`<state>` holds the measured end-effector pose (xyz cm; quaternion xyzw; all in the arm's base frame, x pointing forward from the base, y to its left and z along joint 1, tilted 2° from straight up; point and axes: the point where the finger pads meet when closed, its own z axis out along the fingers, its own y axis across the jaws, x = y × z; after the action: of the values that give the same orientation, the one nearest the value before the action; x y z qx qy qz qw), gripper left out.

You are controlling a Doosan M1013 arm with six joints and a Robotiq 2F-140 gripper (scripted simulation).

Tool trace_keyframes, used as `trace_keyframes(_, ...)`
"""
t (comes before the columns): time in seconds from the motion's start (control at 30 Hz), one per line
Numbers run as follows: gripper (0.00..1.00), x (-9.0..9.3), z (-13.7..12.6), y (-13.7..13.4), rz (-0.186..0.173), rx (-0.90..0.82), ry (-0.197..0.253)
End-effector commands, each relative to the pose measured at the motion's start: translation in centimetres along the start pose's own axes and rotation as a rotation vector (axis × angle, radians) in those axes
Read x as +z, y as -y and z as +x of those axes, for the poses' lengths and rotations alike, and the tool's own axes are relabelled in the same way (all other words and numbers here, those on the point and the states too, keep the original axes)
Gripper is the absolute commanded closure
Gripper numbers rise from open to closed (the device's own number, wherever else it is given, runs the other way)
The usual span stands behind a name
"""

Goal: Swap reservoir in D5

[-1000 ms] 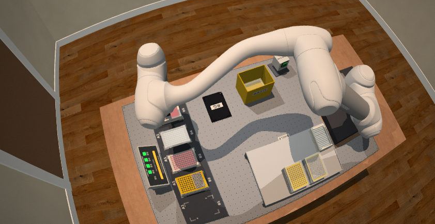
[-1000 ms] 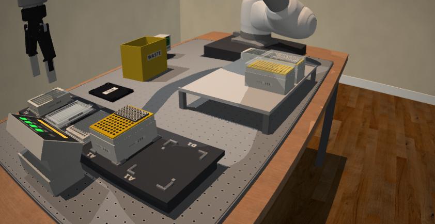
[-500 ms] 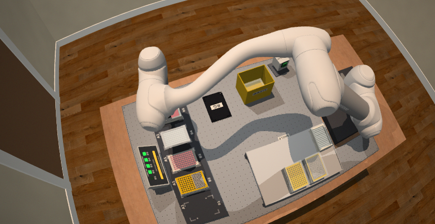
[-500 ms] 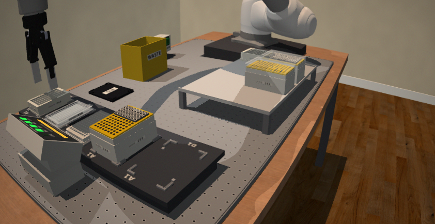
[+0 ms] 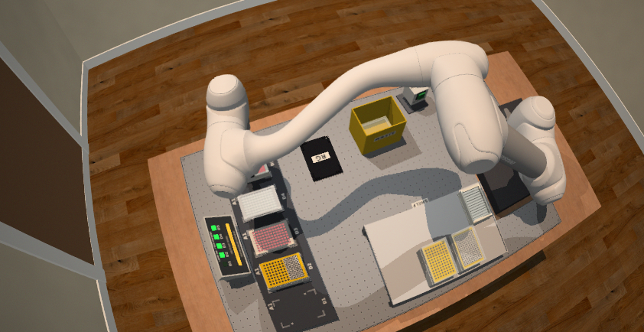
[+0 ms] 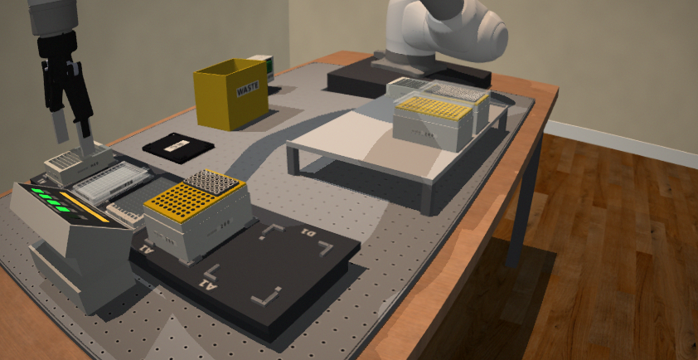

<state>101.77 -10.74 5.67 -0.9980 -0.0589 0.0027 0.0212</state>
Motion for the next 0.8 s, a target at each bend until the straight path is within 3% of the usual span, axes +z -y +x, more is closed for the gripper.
trace_keyframes(0.0,0.23,0.4,0.0,0.0,0.0,0.0,0.0)
trace_keyframes(0.77,0.23,3.9,0.0,0.0,0.0,0.0,0.0)
